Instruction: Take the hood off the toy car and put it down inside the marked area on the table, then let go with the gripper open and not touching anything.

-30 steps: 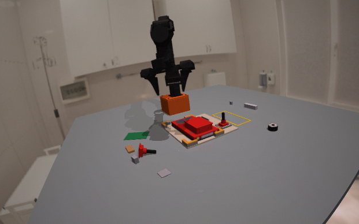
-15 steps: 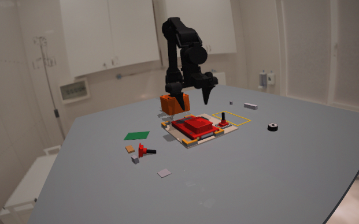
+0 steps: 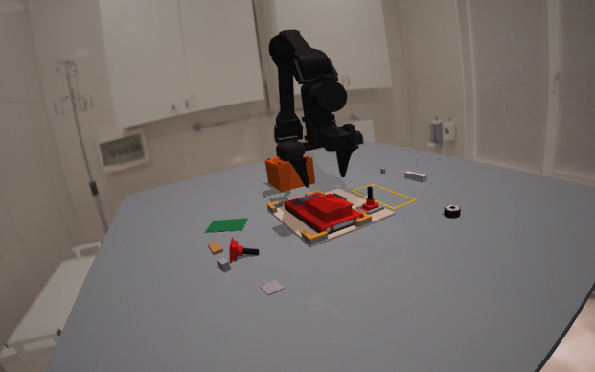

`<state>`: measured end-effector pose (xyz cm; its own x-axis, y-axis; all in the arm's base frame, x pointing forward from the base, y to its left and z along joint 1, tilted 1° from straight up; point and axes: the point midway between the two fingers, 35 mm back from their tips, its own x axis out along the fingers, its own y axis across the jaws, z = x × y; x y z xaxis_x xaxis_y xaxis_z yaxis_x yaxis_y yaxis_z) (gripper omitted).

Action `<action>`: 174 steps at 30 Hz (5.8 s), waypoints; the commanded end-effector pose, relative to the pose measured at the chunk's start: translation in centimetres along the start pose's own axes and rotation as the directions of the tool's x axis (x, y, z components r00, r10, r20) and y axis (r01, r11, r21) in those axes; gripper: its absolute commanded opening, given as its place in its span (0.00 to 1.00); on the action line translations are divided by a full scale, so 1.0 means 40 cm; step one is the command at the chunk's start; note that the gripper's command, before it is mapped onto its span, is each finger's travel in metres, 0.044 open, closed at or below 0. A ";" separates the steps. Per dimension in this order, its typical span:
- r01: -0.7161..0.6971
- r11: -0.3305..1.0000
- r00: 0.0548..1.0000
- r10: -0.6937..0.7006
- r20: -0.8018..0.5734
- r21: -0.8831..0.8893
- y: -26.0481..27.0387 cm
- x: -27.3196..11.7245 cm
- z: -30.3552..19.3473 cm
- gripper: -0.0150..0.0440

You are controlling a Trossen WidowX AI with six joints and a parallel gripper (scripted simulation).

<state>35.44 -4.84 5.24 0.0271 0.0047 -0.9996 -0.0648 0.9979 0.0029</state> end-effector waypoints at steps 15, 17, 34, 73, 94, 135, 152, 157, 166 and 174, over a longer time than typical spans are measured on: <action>0.004 1.000 1.000 -0.004 -0.004 -0.006 0.000 0.045 -0.001 1.00; 0.004 1.000 1.000 -0.004 -0.004 -0.006 0.000 0.049 -0.001 1.00; 0.004 1.000 1.000 -0.004 -0.004 -0.006 0.002 0.087 -0.002 1.00; 0.004 1.000 1.000 -0.004 -0.005 -0.006 0.004 0.144 -0.003 1.00; -0.001 1.000 1.000 0.001 -0.003 -0.005 0.005 0.158 -0.003 0.81; 0.000 1.000 1.000 0.000 -0.003 -0.005 0.005 0.108 -0.002 0.25; 0.000 1.000 1.000 0.000 -0.003 -0.005 0.005 0.022 0.000 0.25; 0.000 1.000 1.000 0.000 -0.003 -0.005 0.005 -0.025 -0.002 0.25; -0.003 1.000 1.000 0.003 0.000 -0.004 0.097 -0.009 0.003 0.25; -0.012 1.000 1.000 0.012 0.000 -0.009 0.209 -0.013 -0.008 0.25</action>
<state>34.98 1.70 5.72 0.0269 0.0106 -0.9996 -0.0767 0.9970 0.0085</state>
